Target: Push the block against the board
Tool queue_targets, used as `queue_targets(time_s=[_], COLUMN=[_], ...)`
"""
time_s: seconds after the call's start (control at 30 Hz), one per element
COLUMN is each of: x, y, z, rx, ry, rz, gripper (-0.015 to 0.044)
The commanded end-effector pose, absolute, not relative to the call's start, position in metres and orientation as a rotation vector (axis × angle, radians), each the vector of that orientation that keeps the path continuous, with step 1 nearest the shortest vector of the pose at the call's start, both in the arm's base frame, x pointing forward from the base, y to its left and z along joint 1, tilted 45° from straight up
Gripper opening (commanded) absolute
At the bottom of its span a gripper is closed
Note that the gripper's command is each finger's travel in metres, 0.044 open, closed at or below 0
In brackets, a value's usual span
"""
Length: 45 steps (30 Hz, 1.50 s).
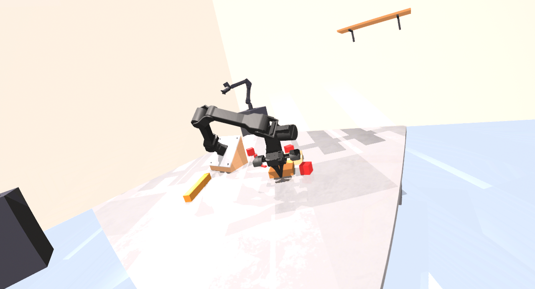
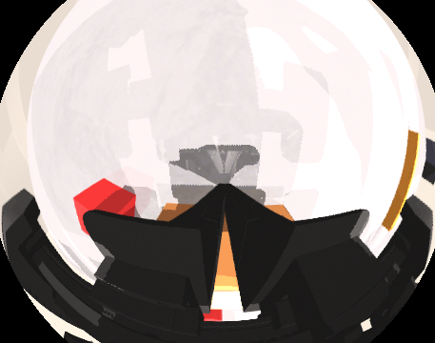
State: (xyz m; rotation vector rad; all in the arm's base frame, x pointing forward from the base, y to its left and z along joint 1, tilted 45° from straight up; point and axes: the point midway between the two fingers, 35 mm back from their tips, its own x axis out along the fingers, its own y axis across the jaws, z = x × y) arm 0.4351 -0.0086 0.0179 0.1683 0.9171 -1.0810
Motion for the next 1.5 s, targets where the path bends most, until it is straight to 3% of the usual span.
queue_targets(time_s=[0.0,1.47], x=[0.431,0.451], y=[-0.006,-0.022], z=[0.012,0.032], rx=[0.166,0.165], ry=[0.919,0.917], rz=[-1.085,-1.086], gripper=[0.0000,0.0000])
